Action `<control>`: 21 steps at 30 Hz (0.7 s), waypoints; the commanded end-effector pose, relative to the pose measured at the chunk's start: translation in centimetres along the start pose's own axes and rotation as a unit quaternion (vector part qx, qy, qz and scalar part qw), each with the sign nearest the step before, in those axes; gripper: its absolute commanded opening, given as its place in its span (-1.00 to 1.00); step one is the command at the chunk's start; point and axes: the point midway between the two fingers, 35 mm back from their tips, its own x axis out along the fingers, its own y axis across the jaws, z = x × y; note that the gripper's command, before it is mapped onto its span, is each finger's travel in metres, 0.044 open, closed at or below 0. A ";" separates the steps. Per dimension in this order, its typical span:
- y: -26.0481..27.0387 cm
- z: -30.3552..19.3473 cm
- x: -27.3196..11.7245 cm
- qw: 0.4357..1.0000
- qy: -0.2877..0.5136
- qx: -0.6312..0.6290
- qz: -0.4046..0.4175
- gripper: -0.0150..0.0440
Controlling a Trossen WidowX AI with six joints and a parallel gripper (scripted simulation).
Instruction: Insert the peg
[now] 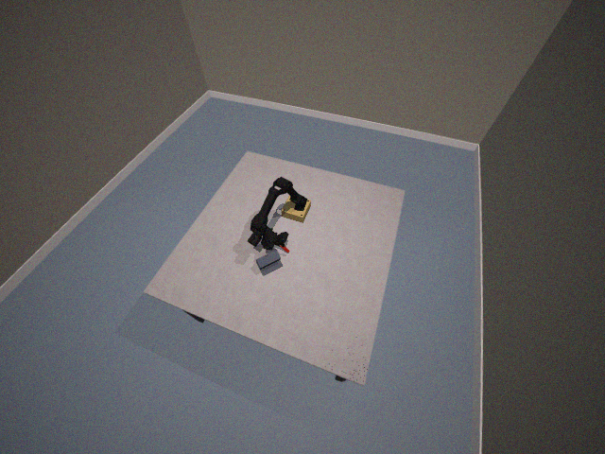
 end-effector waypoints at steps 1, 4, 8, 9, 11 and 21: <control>-0.4 -0.1 -0.2 0.999 -0.005 0.036 0.012 -0.49; -0.7 -0.1 -0.3 0.998 -0.009 0.057 0.018 -0.49; -1.0 -0.1 -0.6 0.996 -0.014 0.086 0.026 -0.49; -1.1 -0.1 -0.6 0.995 -0.016 0.093 0.028 -0.49; -1.3 -0.1 -0.7 0.994 -0.018 0.107 0.032 -0.49; -2.2 -0.1 -1.3 0.982 -0.030 0.178 0.053 -0.49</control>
